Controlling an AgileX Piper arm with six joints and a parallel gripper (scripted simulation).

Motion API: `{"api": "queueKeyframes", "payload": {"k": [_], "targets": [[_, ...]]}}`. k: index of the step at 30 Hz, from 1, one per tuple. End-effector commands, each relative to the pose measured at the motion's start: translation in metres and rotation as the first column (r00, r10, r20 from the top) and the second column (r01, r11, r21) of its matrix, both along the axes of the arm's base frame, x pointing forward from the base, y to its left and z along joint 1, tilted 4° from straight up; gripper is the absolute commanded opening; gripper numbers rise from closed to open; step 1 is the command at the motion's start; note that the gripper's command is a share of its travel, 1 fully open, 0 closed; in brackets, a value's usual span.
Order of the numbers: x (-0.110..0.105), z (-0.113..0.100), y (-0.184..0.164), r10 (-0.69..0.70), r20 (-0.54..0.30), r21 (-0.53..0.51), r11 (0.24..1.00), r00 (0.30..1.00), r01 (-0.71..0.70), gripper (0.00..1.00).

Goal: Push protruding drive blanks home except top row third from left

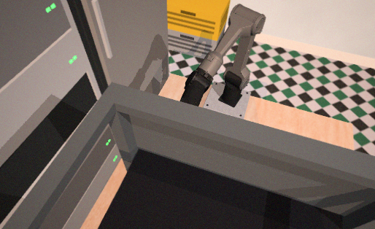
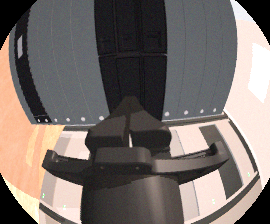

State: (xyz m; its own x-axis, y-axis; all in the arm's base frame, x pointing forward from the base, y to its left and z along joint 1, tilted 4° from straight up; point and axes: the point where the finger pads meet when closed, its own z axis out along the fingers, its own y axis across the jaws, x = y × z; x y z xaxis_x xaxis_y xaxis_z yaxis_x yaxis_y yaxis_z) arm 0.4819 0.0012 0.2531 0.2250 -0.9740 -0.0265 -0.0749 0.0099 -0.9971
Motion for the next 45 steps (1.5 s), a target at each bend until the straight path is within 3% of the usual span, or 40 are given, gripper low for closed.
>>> {"api": "queueKeyframes", "payload": {"k": [1, 45], "targets": [[0.000, 0.001, 0.000, -0.001, 0.002, 0.000, 1.000, 1.000, 0.001, 0.00], [0.019, 0.000, 0.004, -0.001, 0.002, 0.000, 1.000, 1.000, 0.001, 0.00]]}}
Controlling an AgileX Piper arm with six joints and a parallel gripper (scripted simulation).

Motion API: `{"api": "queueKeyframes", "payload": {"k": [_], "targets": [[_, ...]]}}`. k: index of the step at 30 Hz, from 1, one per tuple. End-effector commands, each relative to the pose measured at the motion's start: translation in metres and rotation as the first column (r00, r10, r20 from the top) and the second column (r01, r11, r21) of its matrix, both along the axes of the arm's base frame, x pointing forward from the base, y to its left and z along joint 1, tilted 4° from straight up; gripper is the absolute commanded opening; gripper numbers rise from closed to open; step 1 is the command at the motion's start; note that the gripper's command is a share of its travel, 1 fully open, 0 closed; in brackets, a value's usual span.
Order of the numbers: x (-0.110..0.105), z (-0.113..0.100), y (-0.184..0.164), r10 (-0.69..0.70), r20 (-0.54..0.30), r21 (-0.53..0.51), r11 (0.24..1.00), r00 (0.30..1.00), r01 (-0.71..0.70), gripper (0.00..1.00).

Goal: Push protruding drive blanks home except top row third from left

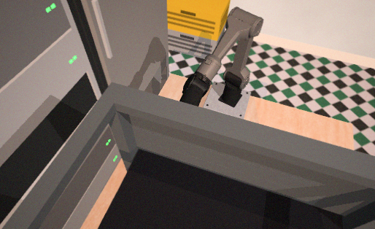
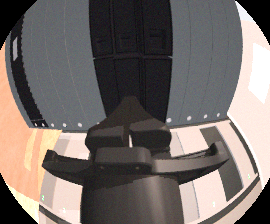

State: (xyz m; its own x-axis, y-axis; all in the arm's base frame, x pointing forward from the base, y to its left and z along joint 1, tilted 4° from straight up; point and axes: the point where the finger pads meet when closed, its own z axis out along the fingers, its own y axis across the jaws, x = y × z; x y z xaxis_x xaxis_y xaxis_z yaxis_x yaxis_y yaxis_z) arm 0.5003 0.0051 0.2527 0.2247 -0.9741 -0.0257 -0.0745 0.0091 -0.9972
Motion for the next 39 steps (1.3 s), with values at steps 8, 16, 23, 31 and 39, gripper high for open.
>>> {"api": "queueKeyframes", "payload": {"k": [8, 16, 23, 31, 39], "targets": [[0.010, 0.000, 0.002, -0.001, 0.002, 0.000, 1.000, 1.000, 0.001, 0.00], [0.011, 0.000, 0.002, -0.001, 0.002, 0.000, 1.000, 1.000, 0.001, 0.00], [0.012, -0.001, 0.003, -0.001, 0.002, 0.000, 1.000, 1.000, 0.001, 0.00], [0.013, -0.001, 0.003, -0.001, 0.002, 0.000, 1.000, 1.000, 0.001, 0.00], [0.015, -0.001, 0.003, -0.001, 0.002, 0.000, 1.000, 1.000, 0.001, 0.00]]}}
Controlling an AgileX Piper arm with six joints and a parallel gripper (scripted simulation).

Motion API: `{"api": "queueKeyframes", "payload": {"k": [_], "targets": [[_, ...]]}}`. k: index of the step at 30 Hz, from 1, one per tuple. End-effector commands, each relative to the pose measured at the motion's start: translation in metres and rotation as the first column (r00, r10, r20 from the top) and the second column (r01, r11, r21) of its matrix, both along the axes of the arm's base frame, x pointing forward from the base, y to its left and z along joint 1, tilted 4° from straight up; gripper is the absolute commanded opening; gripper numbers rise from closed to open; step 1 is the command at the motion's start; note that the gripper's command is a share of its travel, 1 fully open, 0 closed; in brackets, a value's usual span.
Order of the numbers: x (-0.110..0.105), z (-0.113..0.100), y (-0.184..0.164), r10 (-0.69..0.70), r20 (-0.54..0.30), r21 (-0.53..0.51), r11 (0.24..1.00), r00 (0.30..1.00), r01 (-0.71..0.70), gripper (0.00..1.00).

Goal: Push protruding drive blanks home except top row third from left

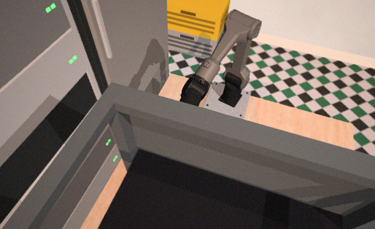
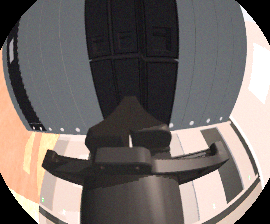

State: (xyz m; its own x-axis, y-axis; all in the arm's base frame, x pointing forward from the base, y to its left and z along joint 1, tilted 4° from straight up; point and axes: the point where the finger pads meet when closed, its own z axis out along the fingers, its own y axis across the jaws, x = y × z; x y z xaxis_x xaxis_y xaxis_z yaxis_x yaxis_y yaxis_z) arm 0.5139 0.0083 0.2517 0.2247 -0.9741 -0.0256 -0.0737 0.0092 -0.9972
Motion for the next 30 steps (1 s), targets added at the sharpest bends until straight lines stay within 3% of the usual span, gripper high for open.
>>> {"api": "queueKeyframes", "payload": {"k": [1, 30], "targets": [[0.0016, 0.0001, 0.0002, -0.001, 0.001, 0.000, 1.000, 1.000, 0.001, 0.00], [0.0058, -0.0004, 0.0013, -0.001, 0.001, 0.000, 1.000, 1.000, 0.001, 0.00]]}}
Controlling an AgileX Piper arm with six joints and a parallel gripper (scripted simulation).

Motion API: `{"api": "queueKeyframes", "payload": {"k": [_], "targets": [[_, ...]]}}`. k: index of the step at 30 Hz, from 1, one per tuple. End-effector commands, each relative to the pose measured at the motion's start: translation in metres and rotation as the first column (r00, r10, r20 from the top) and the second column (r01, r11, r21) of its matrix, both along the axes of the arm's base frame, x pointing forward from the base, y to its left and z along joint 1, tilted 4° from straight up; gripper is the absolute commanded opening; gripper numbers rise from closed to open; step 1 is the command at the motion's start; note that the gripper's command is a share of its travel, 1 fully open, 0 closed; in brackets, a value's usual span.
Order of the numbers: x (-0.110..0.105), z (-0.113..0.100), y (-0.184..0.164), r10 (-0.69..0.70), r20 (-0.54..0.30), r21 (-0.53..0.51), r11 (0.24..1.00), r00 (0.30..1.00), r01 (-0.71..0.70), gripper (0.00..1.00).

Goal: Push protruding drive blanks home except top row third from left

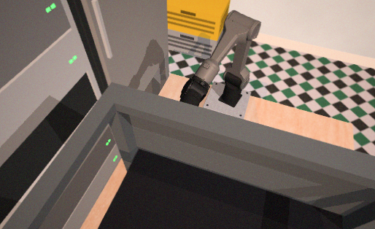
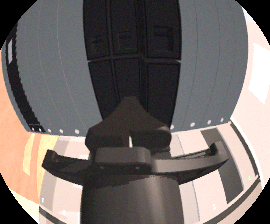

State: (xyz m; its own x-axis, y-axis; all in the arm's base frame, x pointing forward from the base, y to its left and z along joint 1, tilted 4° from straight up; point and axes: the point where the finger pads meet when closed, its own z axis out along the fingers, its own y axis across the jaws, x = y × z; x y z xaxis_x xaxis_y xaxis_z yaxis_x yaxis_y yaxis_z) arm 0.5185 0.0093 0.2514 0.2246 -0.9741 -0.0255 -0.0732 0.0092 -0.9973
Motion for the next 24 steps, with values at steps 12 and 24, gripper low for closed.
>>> {"api": "queueKeyframes", "payload": {"k": [12, 24], "targets": [[0.0039, -0.0004, 0.0008, 0.000, 0.000, 0.000, 1.000, 1.000, 0.000, 0.00], [0.0076, -0.0008, 0.0017, 0.000, 0.000, 0.000, 1.000, 1.000, 0.000, 0.00]]}}
